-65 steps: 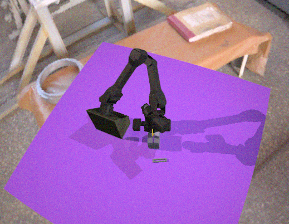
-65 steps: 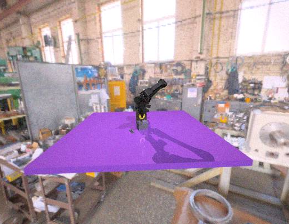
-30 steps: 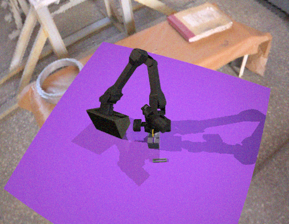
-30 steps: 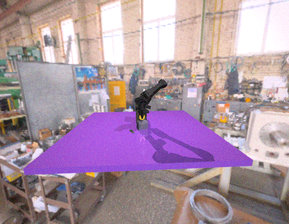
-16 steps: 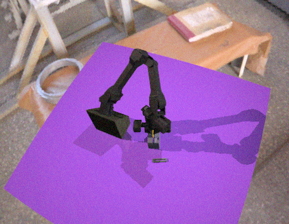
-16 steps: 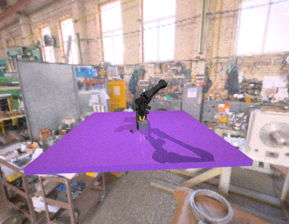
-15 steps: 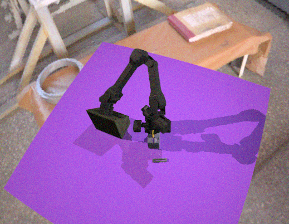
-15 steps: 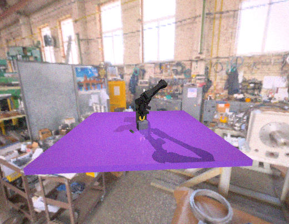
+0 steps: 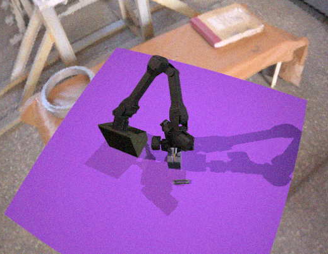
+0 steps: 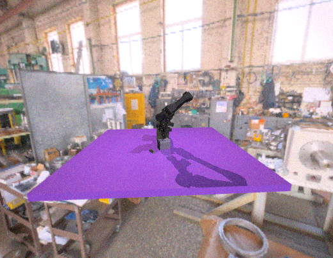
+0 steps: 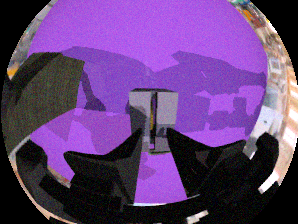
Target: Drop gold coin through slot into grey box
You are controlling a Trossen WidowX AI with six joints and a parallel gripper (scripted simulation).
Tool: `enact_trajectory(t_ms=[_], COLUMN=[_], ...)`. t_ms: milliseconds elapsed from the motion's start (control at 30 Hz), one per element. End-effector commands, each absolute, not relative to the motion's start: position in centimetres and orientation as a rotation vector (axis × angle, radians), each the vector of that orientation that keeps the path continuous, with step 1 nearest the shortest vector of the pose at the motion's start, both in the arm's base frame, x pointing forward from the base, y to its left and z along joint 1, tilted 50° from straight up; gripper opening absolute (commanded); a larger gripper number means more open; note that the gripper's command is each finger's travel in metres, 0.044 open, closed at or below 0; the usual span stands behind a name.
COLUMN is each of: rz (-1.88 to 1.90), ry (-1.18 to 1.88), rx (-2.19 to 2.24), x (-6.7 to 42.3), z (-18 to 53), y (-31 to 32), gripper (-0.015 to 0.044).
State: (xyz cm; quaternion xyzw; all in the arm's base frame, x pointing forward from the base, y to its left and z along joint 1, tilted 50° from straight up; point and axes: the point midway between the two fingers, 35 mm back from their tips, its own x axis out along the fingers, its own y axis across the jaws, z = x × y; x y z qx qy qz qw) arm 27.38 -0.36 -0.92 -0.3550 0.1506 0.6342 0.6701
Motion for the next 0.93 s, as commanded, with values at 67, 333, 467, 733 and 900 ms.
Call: enact_trajectory(t_ms=[67, 333, 467, 733, 900], rz=[1.43, 1.429, 1.431, 1.433, 1.433], ry=[0.339, 0.34, 0.34, 0.338, 0.338], rx=[-0.801, -0.801, -0.793, -0.788, -0.788], x=[27.4, 27.1, 26.6, 26.3, 26.3], z=[-0.9, 0.2, 1.8, 2.6, 2.6], y=[-0.4, -1.7, -3.4, -4.2, -4.2], gripper=[0.0161, 0.0344, 0.044, 0.044, 0.044])
